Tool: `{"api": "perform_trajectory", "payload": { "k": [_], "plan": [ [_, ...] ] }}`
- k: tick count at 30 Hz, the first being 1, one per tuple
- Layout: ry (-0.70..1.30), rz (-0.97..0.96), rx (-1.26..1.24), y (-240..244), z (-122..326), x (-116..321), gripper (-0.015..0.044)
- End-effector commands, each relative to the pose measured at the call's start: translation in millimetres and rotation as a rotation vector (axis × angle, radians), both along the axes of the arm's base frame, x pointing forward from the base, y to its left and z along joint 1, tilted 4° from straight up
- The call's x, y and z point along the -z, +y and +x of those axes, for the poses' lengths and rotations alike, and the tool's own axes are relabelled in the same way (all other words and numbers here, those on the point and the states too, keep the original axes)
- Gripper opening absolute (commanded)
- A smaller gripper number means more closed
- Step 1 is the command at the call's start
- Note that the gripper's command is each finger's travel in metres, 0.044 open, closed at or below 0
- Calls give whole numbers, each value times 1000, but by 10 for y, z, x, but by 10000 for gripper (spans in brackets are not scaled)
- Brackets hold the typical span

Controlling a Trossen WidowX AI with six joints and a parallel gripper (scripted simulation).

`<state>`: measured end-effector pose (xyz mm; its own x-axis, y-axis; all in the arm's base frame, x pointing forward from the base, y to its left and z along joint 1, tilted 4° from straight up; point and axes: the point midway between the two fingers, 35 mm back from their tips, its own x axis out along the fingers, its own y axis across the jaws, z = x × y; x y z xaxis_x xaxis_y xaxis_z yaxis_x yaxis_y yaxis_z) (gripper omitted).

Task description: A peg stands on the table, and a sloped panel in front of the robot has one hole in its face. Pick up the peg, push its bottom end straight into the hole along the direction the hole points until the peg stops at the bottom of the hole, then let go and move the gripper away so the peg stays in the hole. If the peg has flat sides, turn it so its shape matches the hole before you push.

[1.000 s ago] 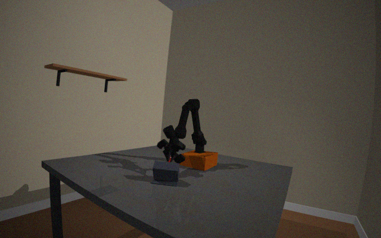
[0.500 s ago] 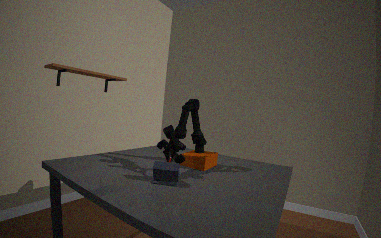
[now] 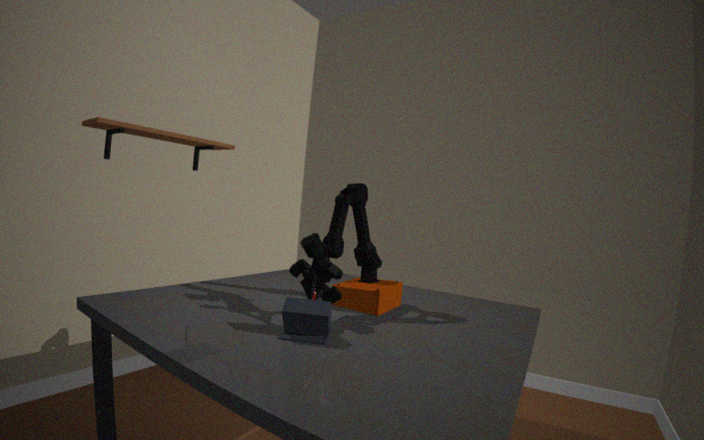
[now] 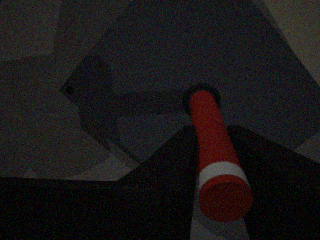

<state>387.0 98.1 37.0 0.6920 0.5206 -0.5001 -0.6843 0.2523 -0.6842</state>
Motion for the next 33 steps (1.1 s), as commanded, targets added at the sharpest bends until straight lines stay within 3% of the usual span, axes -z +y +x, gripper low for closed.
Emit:
{"api": "perform_trajectory", "payload": {
  "k": [1, 33],
  "plan": [
    [4, 1, 5, 6, 22, 27, 0],
    [3, 2, 5, 115, 172, 131, 0]
  ]
}}
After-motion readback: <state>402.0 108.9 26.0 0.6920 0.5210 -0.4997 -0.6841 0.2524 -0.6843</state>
